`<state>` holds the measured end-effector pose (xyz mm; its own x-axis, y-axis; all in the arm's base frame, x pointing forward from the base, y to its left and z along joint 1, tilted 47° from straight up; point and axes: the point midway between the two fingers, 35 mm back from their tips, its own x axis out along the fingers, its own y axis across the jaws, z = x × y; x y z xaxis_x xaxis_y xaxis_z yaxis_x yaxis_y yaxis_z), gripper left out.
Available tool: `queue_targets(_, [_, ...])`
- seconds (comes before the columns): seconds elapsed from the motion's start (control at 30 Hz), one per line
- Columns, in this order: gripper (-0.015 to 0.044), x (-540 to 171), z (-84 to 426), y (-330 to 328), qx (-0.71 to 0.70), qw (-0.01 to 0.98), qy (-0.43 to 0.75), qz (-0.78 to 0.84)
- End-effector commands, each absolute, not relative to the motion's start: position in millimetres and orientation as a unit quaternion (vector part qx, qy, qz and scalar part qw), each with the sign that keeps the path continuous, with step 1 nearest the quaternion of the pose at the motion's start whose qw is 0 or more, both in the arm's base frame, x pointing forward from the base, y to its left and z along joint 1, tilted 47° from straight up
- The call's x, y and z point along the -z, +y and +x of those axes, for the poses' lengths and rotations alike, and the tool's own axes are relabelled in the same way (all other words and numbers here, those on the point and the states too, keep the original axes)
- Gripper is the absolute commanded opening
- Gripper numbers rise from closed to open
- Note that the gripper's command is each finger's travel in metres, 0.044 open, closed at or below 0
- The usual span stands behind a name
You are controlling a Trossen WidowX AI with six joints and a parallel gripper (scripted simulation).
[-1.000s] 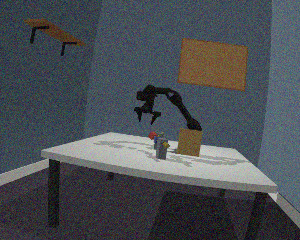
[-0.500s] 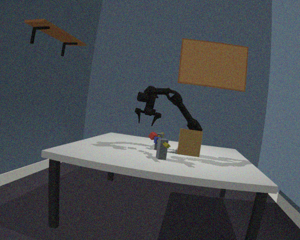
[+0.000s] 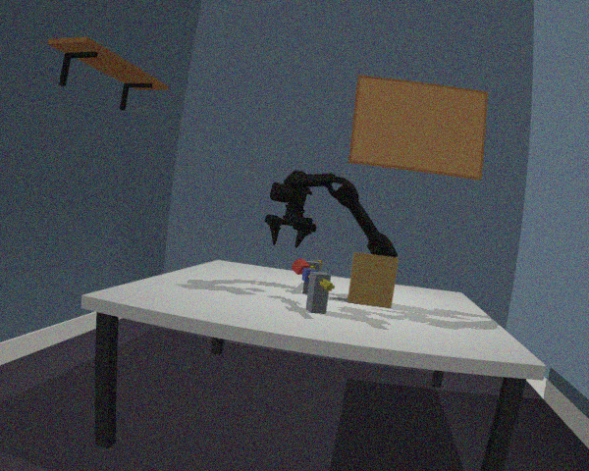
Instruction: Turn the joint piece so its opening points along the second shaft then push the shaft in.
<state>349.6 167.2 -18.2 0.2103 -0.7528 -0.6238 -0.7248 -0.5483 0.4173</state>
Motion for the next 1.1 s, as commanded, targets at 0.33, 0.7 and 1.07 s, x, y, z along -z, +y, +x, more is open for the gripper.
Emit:
queue_targets(0.33, [0.0440,21,349,164,0.470,0.148,-0.401,0.772])
queue_targets(0.7, [0.0440,47,352,138,0.470,0.148,-0.402,0.772])
queue_targets(1.07, [0.0440,70,337,127,0.470,0.148,-0.401,0.772])
